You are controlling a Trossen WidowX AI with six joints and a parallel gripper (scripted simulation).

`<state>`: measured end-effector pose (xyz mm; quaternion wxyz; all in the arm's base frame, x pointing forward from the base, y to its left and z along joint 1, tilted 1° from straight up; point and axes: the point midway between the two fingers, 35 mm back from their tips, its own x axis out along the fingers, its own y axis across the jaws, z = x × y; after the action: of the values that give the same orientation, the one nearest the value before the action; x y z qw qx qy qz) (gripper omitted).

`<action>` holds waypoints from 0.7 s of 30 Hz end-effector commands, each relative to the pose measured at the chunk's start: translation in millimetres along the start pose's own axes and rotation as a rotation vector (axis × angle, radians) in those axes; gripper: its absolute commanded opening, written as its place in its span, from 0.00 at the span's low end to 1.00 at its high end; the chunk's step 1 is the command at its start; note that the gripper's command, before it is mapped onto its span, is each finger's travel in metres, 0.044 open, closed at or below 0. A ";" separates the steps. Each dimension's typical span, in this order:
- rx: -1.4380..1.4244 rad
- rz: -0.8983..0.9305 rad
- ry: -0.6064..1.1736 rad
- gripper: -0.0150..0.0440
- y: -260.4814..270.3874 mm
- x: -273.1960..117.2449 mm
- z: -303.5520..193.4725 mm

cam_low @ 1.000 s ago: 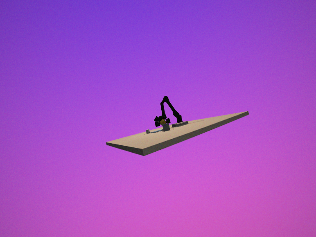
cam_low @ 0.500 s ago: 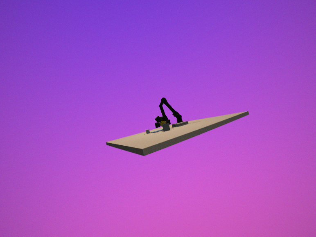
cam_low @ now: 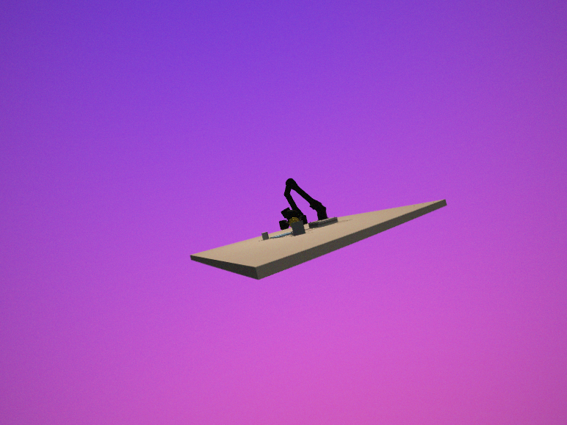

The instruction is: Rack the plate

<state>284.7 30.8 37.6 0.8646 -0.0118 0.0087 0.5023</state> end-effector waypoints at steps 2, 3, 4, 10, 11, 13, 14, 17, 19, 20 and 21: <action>0.005 -0.001 0.003 0.25 1.8 2.0 -10.3; 0.004 0.000 0.005 0.25 2.1 2.6 -15.8; 0.003 0.001 0.006 0.25 2.4 3.0 -19.1; 0.016 0.001 0.005 0.25 3.5 2.2 -16.6; 0.016 0.001 0.005 0.25 3.5 2.2 -16.6; 0.016 0.001 0.005 0.25 3.5 2.2 -16.6; 0.016 0.001 0.005 0.25 3.5 2.2 -16.6; 0.016 0.001 0.005 0.25 3.5 2.2 -16.6; 0.014 0.002 0.005 0.30 3.4 2.2 -16.6; 0.012 0.002 0.005 0.34 3.3 2.3 -16.7; 0.012 0.002 0.005 0.39 3.3 2.3 -16.7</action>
<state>282.9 33.9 20.8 0.8642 -0.0079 0.0138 0.5029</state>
